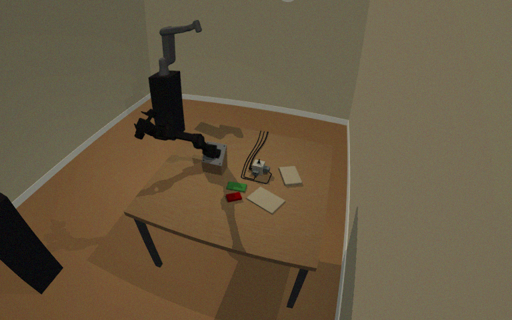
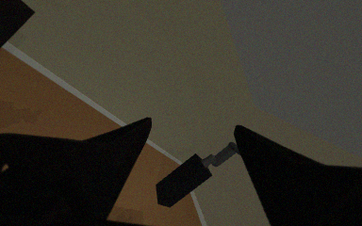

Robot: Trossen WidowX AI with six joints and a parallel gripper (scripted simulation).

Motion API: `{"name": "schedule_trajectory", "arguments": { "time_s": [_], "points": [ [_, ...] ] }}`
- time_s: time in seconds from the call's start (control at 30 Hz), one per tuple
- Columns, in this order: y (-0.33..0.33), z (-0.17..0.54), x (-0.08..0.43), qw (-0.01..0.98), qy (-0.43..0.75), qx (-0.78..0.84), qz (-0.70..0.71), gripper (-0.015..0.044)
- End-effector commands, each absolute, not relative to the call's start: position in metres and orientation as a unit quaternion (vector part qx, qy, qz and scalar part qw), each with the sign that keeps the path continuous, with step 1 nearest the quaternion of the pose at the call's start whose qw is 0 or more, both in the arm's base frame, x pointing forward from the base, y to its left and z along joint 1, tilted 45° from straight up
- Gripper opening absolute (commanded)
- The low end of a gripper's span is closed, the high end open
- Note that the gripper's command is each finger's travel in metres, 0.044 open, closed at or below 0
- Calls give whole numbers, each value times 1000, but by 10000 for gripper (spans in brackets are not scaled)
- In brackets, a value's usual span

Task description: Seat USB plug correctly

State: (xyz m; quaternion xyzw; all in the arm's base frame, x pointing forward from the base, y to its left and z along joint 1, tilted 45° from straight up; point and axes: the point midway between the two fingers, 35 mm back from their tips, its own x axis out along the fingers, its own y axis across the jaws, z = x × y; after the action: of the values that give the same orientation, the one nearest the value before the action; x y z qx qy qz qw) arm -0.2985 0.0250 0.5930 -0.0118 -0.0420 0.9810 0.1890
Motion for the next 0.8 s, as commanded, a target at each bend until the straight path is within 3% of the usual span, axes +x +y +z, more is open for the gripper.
{"name": "schedule_trajectory", "arguments": {
  "time_s": [0.0, 0.17, 0.4, 0.57, 0.77],
  "points": [
    [24, 593, -299, 187, -43, -12, 981, 426],
    [-24, 580, -313, 111, -67, -27, 991, 440],
    [-154, 544, -311, -80, -135, -50, 986, 440],
    [-246, 515, -276, -216, -188, -52, 956, 440],
    [-342, 476, -196, -372, -254, -39, 892, 440]
  ]
}}
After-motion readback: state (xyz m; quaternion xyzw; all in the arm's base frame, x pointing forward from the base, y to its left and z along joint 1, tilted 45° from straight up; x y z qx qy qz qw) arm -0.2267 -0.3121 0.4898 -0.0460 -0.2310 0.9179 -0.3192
